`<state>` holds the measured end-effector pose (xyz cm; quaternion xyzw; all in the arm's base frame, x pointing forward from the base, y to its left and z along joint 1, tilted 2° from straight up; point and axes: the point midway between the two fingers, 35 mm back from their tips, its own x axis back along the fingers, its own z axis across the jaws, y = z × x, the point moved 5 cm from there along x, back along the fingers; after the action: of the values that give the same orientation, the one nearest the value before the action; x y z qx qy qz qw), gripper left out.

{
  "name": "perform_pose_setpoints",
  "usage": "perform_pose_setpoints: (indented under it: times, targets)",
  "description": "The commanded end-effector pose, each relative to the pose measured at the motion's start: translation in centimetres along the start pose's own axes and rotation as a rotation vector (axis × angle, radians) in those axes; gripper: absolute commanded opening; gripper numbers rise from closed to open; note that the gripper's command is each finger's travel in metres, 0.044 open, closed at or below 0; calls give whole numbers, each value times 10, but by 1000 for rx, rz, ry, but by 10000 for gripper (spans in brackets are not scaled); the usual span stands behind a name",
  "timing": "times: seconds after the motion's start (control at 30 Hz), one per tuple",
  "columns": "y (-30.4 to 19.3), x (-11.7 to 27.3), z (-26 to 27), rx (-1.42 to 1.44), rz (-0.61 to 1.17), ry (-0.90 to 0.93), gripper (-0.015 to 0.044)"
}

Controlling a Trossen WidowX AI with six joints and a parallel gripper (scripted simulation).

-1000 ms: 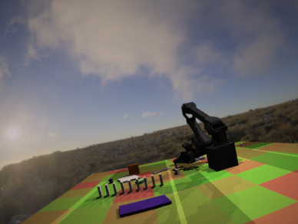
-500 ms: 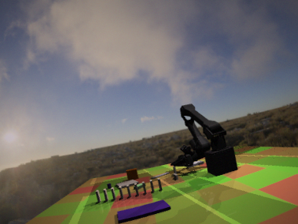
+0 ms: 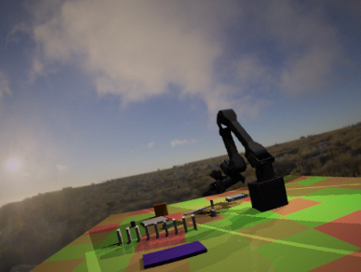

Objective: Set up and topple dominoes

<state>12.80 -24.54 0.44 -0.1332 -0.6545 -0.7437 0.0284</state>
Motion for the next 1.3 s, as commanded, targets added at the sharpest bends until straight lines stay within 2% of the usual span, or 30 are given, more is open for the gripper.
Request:
perform_pose_setpoints:
  times: [0.0,0.27,0.37,0.63,0.83,1.27]
  targets:
    - [12,-32,-16,-28,182,-31,440]
    - [39,-54,-9,-42,714,-104,440]
    - [62,-57,-5,48,845,-145,440]
    - [88,-36,24,111,1156,-118,440]
    - [98,-23,38,135,1275,-93,440]
    - [98,-22,38,135,1278,-92,440]
